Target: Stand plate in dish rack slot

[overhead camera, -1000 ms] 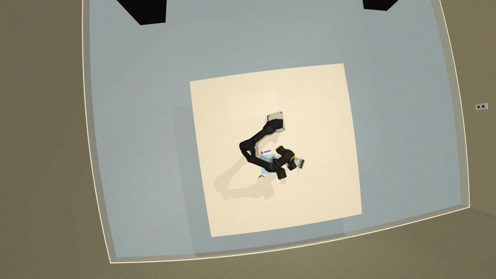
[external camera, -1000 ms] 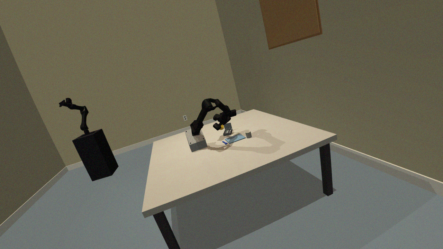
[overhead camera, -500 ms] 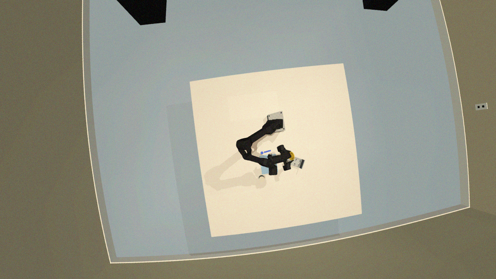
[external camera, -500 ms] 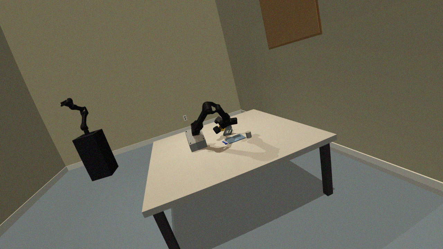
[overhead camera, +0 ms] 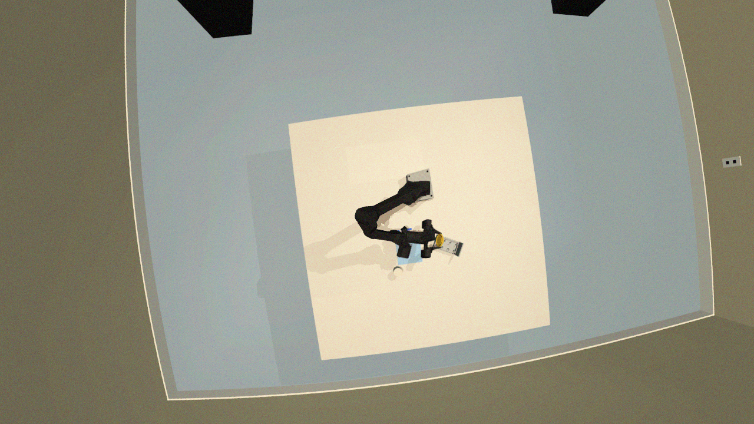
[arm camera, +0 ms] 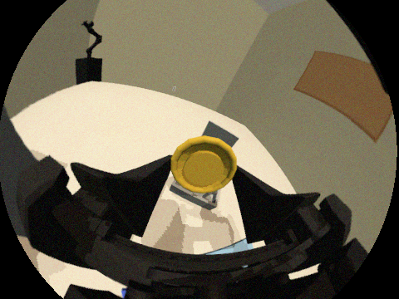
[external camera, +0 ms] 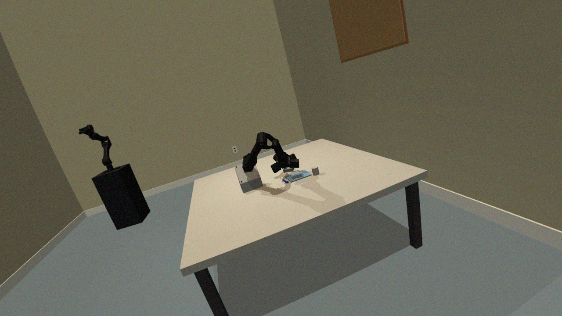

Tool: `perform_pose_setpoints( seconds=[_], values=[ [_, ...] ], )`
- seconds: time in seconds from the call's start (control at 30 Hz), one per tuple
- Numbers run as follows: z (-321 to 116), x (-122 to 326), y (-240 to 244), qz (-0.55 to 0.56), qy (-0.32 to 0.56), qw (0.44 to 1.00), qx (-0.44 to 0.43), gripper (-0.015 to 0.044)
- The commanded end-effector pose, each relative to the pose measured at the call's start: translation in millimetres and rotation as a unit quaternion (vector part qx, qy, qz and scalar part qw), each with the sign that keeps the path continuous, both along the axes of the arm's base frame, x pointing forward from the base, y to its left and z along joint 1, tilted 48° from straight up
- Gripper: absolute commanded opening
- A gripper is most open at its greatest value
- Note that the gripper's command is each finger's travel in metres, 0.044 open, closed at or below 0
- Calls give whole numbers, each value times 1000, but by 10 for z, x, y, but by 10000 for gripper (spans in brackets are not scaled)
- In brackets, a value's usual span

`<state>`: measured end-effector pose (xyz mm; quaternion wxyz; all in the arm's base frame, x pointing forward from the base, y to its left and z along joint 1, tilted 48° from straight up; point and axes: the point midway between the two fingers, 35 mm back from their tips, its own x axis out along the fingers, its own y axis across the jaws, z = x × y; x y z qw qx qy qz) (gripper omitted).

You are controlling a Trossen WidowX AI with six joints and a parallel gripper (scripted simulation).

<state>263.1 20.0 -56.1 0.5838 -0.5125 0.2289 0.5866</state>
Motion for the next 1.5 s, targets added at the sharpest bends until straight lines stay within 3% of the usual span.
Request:
perform_pose_setpoints(
  seconds=[0.0,0.23,1.47],
  values=[
    [49,15,-54,-17,-29,999,26,0],
    [115,33,-147,-42,-73,995,62,0],
    [-156,166,125,-39,-79,994,60,0]
  ],
)
